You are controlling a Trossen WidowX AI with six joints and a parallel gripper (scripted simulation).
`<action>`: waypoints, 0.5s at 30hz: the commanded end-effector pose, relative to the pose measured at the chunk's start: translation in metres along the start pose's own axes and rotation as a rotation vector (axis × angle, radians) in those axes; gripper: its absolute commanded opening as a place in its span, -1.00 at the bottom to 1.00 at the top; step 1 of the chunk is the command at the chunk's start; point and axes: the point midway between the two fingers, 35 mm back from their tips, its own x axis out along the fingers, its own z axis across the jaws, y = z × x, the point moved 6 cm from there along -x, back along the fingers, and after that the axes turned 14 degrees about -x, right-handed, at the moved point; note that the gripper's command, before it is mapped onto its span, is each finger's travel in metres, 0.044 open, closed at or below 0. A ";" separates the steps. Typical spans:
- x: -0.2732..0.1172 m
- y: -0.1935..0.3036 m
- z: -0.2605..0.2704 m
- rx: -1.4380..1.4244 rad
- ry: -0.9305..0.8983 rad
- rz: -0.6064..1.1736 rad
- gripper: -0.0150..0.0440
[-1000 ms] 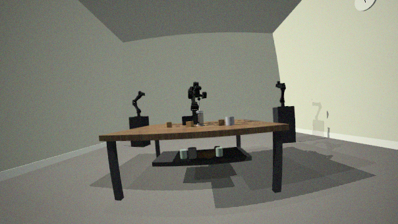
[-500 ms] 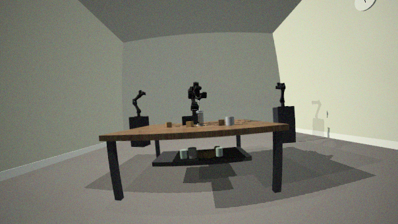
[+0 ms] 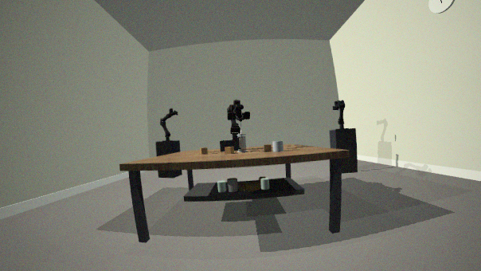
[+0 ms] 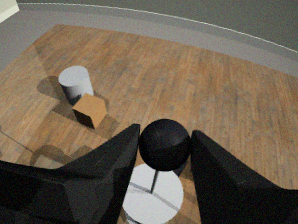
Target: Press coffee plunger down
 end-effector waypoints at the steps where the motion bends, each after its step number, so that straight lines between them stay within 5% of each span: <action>1: 0.007 0.012 0.003 0.001 -0.008 0.026 -0.08; 15: 0.023 0.029 0.007 0.001 -0.008 0.026 -0.08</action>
